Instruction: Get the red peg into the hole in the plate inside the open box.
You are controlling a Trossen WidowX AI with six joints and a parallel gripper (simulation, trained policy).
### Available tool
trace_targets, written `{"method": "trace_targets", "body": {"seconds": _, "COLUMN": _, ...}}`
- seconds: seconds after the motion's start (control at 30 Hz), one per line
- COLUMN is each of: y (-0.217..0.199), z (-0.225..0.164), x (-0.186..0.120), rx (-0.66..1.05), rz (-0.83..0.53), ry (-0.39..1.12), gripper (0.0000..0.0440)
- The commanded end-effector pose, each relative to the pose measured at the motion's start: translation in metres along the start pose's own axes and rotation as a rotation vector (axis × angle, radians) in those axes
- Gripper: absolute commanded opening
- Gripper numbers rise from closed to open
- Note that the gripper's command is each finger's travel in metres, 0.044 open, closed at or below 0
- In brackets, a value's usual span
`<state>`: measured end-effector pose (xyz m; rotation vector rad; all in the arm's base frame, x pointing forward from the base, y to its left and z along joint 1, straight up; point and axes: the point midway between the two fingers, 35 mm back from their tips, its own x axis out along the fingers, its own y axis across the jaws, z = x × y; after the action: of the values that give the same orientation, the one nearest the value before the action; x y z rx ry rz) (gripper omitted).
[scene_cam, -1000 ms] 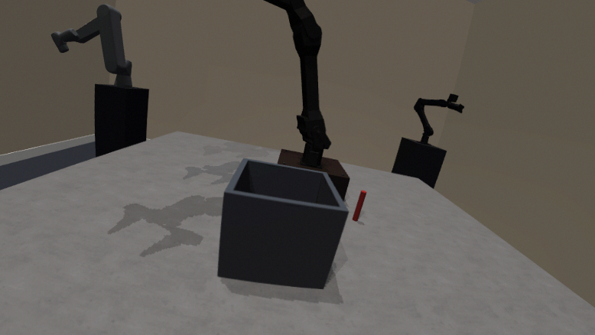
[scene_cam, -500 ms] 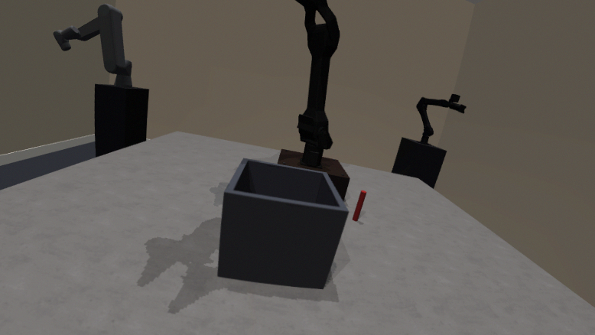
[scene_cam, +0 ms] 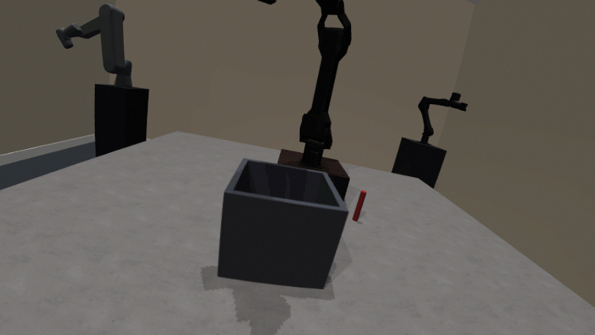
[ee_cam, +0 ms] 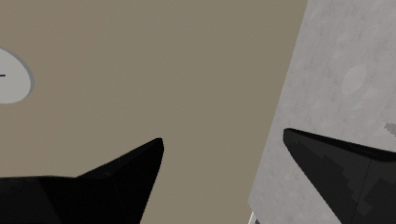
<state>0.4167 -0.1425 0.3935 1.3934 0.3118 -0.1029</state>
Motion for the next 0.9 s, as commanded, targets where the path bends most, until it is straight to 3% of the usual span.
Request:
{"method": "trace_targets", "body": {"seconds": 0.0, "y": -0.005, "z": -0.027, "x": 0.005, "rx": 0.057, "rz": -0.034, "ry": 0.042, "gripper": 0.0433}}
{"method": "trace_targets", "body": {"seconds": 0.43, "y": -0.042, "z": -0.145, "x": 0.008, "rx": 0.248, "rz": -0.251, "ry": 0.235, "gripper": 0.0424}}
{"method": "trace_targets", "body": {"seconds": 0.87, "y": -0.098, "z": -0.247, "x": -0.022, "rx": 0.364, "rz": -0.547, "ry": 0.385, "gripper": 0.0414}}
